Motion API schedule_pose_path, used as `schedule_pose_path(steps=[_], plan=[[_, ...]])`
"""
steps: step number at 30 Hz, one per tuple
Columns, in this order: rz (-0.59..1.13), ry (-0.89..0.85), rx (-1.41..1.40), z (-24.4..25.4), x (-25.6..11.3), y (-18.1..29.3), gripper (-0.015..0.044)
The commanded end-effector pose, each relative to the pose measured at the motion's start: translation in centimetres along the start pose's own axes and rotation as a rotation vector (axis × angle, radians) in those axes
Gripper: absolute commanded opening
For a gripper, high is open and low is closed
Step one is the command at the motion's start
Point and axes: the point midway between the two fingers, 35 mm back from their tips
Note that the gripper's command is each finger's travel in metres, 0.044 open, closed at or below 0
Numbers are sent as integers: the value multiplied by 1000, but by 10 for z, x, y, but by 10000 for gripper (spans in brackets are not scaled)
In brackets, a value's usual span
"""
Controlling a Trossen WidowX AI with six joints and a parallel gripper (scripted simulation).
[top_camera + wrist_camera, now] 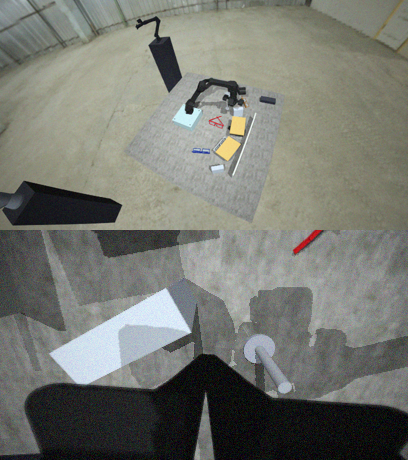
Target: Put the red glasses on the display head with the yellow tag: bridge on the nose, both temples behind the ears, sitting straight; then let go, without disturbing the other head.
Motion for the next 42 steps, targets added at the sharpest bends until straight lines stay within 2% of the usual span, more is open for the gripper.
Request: schedule_pose_path(steps=[1, 17, 42], plan=[[-3, 0, -7, 0, 8, 0, 0], [-3, 0, -7, -2, 33, -1, 0], [-3, 0, -7, 6, 33, -2, 0]])
Point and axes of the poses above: the point midway between the two fingers, 35 mm back from their tips, its own x axis out along the fingers, its own z axis across the jaws, y = z × x, and after that the axes turned 13 degrees about -x, right-handed
